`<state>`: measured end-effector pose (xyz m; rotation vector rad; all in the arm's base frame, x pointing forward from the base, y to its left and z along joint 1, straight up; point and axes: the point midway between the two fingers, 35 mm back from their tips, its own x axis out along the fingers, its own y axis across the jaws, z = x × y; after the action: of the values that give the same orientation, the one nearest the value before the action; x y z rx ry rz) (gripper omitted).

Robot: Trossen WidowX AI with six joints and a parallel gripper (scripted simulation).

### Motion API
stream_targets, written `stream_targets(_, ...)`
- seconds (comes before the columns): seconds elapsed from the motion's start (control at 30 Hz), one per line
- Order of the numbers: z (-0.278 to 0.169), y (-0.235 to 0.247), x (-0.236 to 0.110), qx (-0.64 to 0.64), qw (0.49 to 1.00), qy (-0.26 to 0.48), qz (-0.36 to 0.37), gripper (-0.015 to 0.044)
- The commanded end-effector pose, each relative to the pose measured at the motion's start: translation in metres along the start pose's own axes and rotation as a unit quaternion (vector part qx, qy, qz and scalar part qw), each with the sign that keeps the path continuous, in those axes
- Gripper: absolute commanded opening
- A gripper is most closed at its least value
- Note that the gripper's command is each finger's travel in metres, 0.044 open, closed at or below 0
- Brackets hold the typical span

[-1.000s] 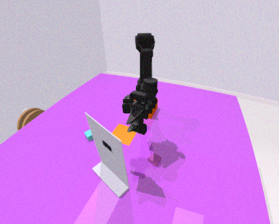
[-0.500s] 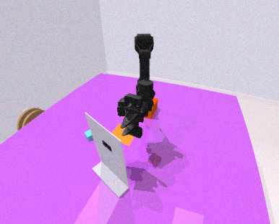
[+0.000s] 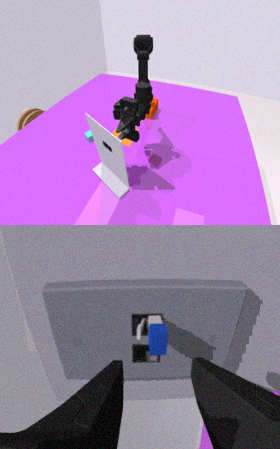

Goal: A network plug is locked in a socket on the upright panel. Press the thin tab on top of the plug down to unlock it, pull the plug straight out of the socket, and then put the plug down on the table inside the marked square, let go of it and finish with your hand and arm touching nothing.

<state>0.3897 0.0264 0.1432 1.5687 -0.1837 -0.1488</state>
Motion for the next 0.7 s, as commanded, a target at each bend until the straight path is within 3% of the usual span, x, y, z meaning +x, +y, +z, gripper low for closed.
stream_targets(0.0, 0.001, 0.0, 0.009, 0.002, 1.0, 0.001, 0.001, 0.0156)
stream_targets(0.5, 0.008, 0.0, 0.028, 0.001, 1.0, 0.001, 0.001, 0.0156)
stream_targets(0.57, 0.008, 0.0, 0.028, 0.001, 1.0, 0.001, 0.001, 0.0104)
stream_targets(0.67, 0.008, 0.0, 0.028, 0.001, 1.0, 0.001, 0.001, 0.0084)
